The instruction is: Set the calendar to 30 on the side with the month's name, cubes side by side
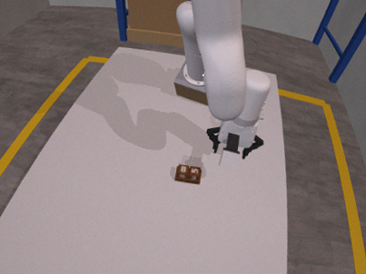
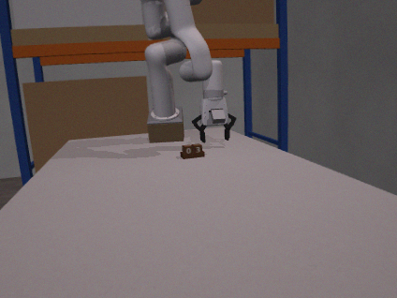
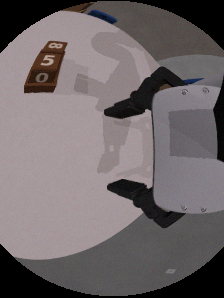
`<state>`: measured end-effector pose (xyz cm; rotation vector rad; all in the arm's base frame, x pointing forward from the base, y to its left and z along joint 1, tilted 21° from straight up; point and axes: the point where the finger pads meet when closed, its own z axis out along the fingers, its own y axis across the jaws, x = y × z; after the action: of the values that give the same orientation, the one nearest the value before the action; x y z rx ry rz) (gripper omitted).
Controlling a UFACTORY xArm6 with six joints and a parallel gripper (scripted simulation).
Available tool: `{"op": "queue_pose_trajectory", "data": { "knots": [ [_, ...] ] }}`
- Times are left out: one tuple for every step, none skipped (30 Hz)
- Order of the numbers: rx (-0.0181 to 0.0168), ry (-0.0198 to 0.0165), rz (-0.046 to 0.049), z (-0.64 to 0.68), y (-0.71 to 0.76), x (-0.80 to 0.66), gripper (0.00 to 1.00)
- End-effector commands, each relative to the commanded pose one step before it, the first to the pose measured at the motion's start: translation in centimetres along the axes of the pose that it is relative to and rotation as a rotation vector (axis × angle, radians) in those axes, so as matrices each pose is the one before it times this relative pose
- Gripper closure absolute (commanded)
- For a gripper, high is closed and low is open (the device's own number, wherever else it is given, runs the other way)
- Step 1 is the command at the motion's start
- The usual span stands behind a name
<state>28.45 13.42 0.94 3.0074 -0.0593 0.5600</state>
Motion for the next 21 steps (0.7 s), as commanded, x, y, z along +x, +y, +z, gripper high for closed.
{"op": "queue_pose_trajectory", "data": {
  "knots": [
    [-0.00149,-0.00237,-0.00026,-1.585,-0.041,0.088,0.0],
    [-0.00001,0.00001,0.0,-0.3,0.0,0.0,0.0],
    [-0.00004,0.00006,0.00001,-0.273,0.0,0.002,0.0],
    [0.00005,-0.00008,-0.00001,-0.235,0.001,-0.003,0.0],
    [-0.00005,0.00008,0.00001,-0.195,0.0,0.003,0.0],
    [-0.00002,0.00002,0.0,-0.149,0.0,0.001,0.0],
    [0.00004,-0.00006,-0.00001,-0.101,0.0,-0.002,0.0],
    [0.0,0.0,0.0,0.0,0.0,0.0,0.0],
    [0.0,0.0,0.0,0.0,0.0,0.0,0.0],
    [0.00004,-0.00006,-0.00001,-0.057,0.0,-0.002,0.0],
    [0.00002,-0.00003,0.0,-0.023,0.0,-0.001,0.0],
    [0.0,-0.00001,0.0,-0.004,0.0,0.0,0.0],
    [0.0,0.0,0.00109,0.0,0.0,0.003,0.0],
    [0.0,0.0,0.00668,0.0,0.001,0.016,0.0],
    [0.0,0.0,0.01543,0.0,0.001,0.036,0.0],
    [0.0,0.0,0.02511,0.0,0.001,0.059,0.0],
    [0.0,0.0,0.03394,0.0,0.0,0.079,0.0],
    [0.0,0.0,0.04057,0.0,-0.003,0.095,0.0],
    [0.0,0.0,0.04411,0.0,-0.007,0.103,0.0],
    [0.0,0.0,0.04251,0.0,-0.015,0.129,0.0],
    [-0.00001,0.0,0.0,0.0,-0.124,0.777,0.0]
  ]
}}
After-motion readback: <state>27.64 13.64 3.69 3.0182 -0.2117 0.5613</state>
